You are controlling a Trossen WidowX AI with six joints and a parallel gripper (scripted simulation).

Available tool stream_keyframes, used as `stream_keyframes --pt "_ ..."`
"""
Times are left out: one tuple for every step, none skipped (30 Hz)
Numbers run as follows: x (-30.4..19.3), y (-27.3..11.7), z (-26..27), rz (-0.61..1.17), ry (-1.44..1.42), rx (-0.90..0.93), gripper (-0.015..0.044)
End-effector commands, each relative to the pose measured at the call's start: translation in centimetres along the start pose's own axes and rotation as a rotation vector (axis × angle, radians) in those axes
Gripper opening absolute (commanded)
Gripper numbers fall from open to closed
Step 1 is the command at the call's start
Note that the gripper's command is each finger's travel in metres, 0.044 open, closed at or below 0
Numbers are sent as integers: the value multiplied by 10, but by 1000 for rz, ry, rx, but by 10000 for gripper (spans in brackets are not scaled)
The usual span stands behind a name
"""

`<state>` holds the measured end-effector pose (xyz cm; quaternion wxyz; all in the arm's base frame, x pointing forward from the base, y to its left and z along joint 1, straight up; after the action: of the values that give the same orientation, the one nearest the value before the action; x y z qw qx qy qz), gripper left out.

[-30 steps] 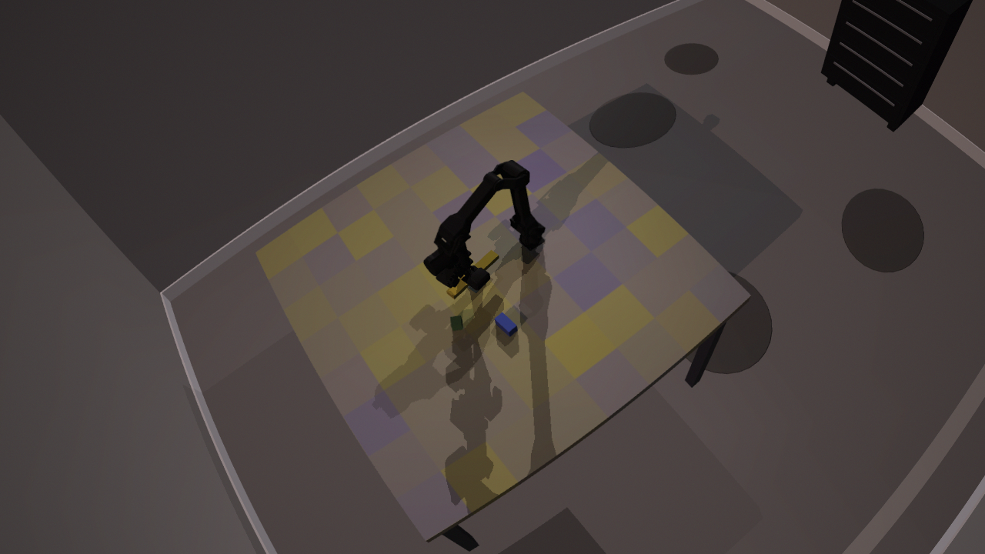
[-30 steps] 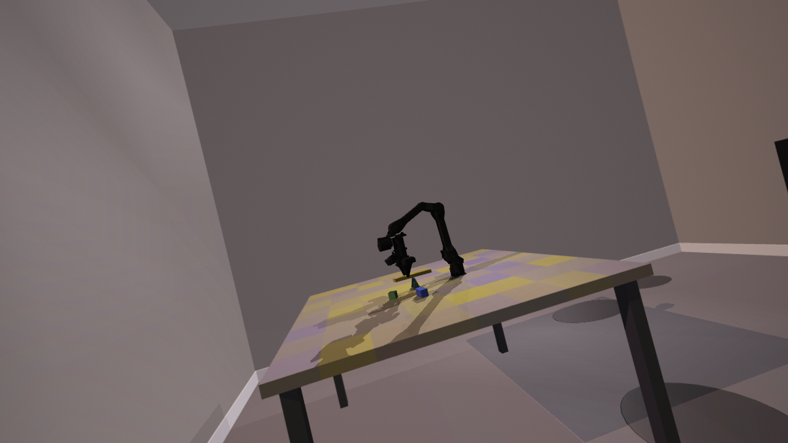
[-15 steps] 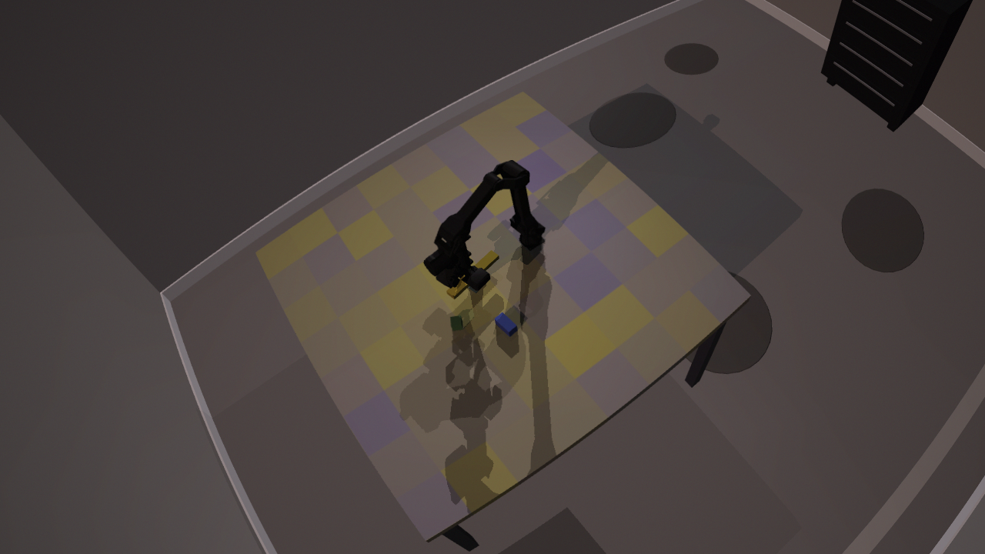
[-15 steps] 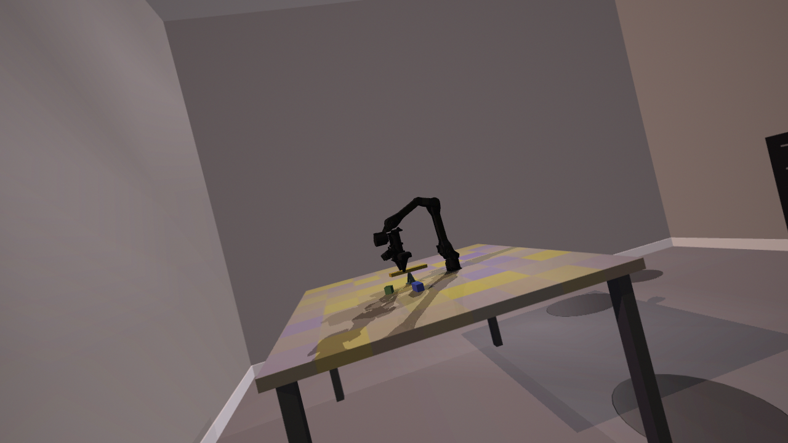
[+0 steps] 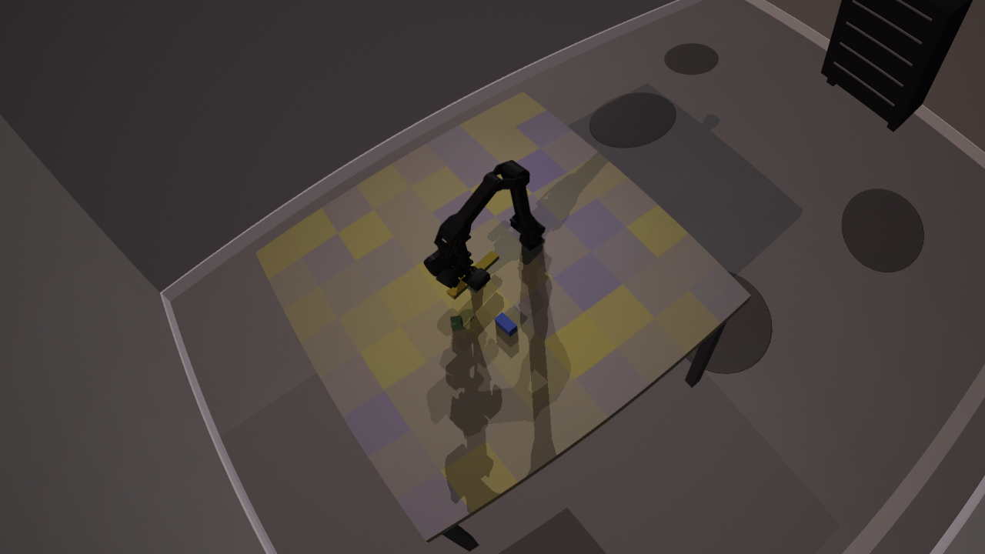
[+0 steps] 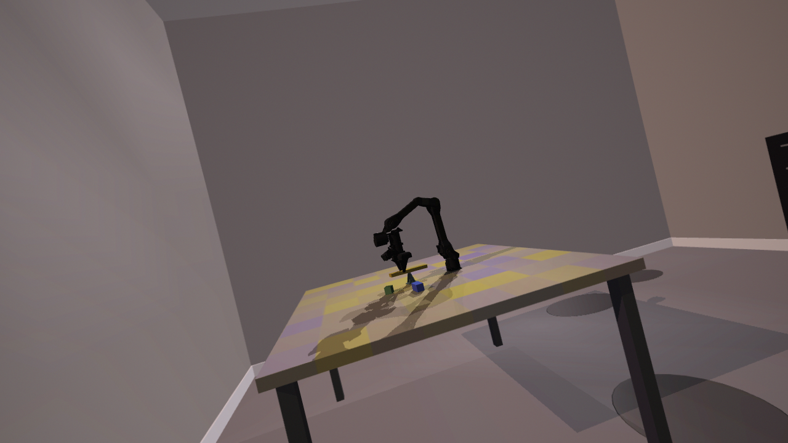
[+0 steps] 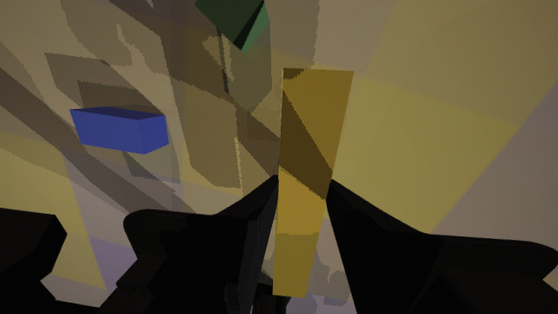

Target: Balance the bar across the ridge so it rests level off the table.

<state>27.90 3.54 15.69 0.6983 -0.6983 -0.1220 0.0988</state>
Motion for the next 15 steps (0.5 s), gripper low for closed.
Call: stream_keyframes --pt "-1 2 0 4 -3 0 0" --pt "-1 2 0 4 -3 0 0" --pt "-1 2 0 4 -3 0 0" --pt "-1 2 0 4 -3 0 0" --pt "-1 2 0 4 -3 0 0" --pt "-1 2 0 4 -3 0 0" --pt "-1 2 0 4 -3 0 0" --pt "-1 2 0 4 -3 0 0" --pt "-1 2 0 4 -3 0 0" --pt "-1 2 0 4 -3 0 0" --pt "-1 2 0 4 -3 0 0" --pt "-1 2 0 4 -3 0 0" --pt "-1 3 0 4 -3 0 0" --pt "-1 3 0 4 -3 0 0" --pt "-1 3 0 4 -3 0 0"
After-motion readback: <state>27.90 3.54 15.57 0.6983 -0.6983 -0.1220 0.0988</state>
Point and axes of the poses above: the point midway between the two fingers, 35 mm back from their tips, its own y axis out along the fingers, its own z axis across the jaws, x = y × z, the point moved 5 cm from there along -y, back along the fingers, and after that the axes turned 6 degrees about -y, right-handed, at the moved point
